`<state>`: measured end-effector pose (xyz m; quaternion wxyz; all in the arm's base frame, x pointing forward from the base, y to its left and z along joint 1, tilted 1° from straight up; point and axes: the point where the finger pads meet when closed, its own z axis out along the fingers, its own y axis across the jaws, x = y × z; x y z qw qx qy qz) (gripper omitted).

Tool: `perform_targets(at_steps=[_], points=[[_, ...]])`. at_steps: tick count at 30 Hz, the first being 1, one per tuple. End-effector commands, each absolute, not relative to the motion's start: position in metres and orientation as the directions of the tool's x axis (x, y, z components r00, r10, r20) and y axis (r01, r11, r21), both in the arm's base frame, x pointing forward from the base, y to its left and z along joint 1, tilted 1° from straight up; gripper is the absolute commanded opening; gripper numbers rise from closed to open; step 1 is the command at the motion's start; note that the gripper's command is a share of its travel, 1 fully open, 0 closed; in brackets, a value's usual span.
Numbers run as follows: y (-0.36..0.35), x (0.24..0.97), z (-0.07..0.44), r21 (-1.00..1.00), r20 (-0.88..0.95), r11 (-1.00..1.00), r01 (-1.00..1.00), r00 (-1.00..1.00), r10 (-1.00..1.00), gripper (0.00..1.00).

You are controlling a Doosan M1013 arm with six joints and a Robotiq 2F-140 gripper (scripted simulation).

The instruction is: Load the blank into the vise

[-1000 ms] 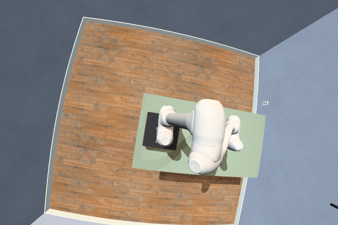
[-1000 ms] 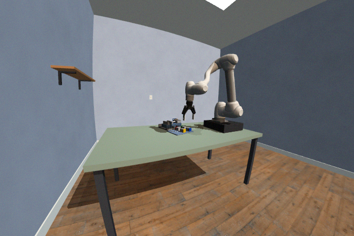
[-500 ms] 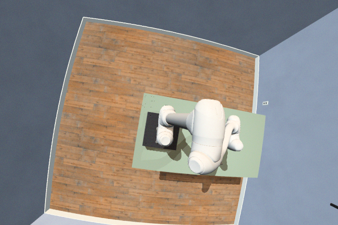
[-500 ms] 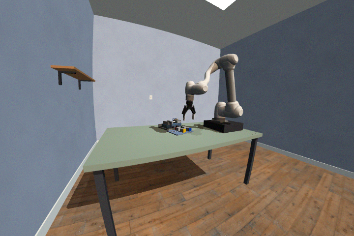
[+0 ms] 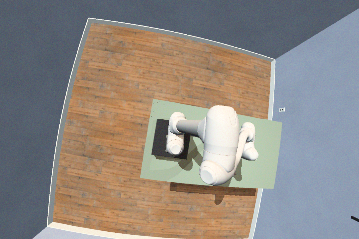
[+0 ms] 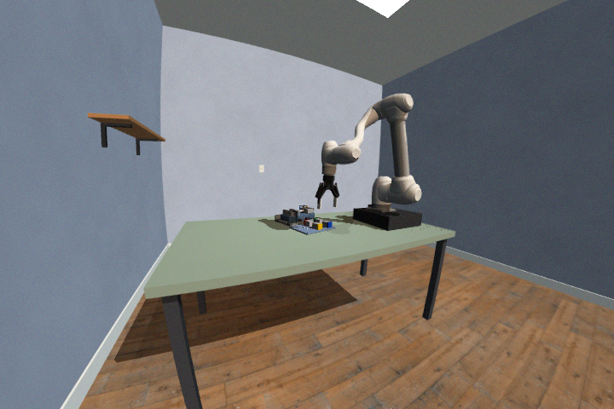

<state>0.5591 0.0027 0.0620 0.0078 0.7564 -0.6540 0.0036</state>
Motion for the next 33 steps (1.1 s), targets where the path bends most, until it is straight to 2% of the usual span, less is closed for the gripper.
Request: perform_targets(at_steps=[1,11,33], points=[[0.003,0.559,0.062,0.007,0.016,-0.144,-0.990,0.144,-0.989,1.00],[0.003,0.559,0.062,0.007,0.016,-0.144,-0.990,0.144,-0.989,1.00],[-0.027,0.565,0.120,0.007,0.016,-0.144,-0.989,0.145,-0.989,1.00]])
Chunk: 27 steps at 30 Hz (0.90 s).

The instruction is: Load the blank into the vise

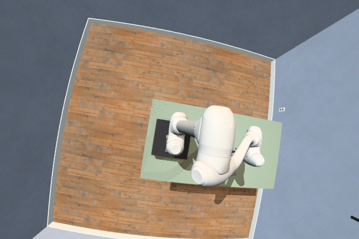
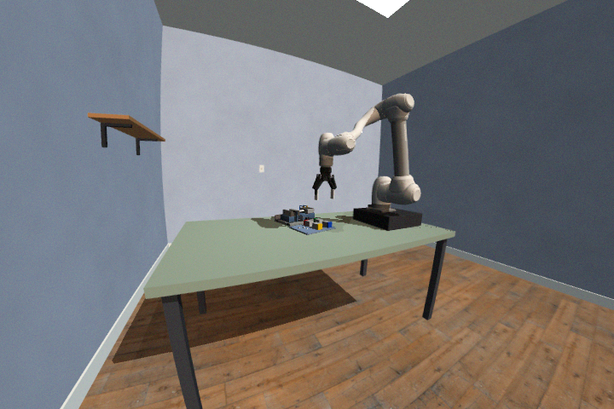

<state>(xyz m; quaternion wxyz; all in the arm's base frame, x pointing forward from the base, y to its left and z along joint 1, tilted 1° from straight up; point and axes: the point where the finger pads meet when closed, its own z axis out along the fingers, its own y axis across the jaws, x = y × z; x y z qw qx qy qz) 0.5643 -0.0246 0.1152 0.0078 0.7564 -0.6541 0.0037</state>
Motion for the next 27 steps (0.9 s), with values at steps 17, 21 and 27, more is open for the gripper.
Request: perform_targets(at_steps=[17,21,27], points=[[-0.051,0.569,0.167,0.007,0.016,-0.144,-0.989,0.145,-0.989,1.00],[-0.058,0.571,0.181,0.007,0.016,-0.144,-0.989,0.144,-0.989,1.00],[-0.069,0.573,0.202,0.007,0.016,-0.144,-0.990,0.144,-0.989,1.00]])
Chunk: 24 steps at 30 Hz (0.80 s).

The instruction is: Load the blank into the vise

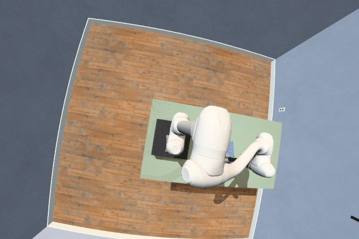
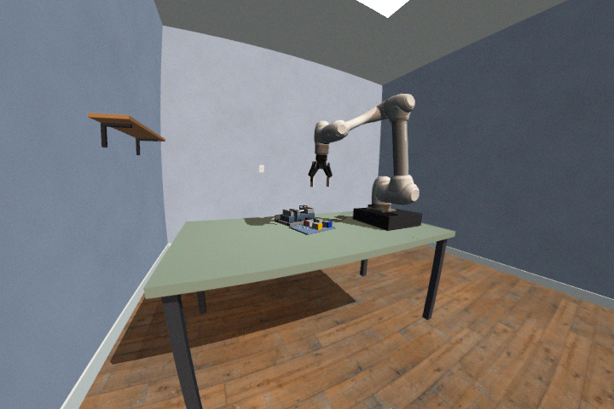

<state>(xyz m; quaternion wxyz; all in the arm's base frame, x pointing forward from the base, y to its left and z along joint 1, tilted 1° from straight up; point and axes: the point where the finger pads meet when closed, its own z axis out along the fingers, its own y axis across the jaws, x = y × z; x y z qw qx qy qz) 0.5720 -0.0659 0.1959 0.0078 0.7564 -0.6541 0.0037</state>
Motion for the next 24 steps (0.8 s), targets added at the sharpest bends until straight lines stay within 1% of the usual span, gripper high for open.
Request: perform_targets(at_steps=[1,17,24], points=[[-0.069,0.573,0.202,0.007,0.016,-0.144,-0.990,0.144,-0.989,1.00],[-0.090,0.576,0.242,0.007,0.016,-0.144,-0.990,0.144,-0.989,1.00],[-0.088,0.576,0.238,0.007,0.016,-0.144,-0.989,0.145,-0.989,1.00]])
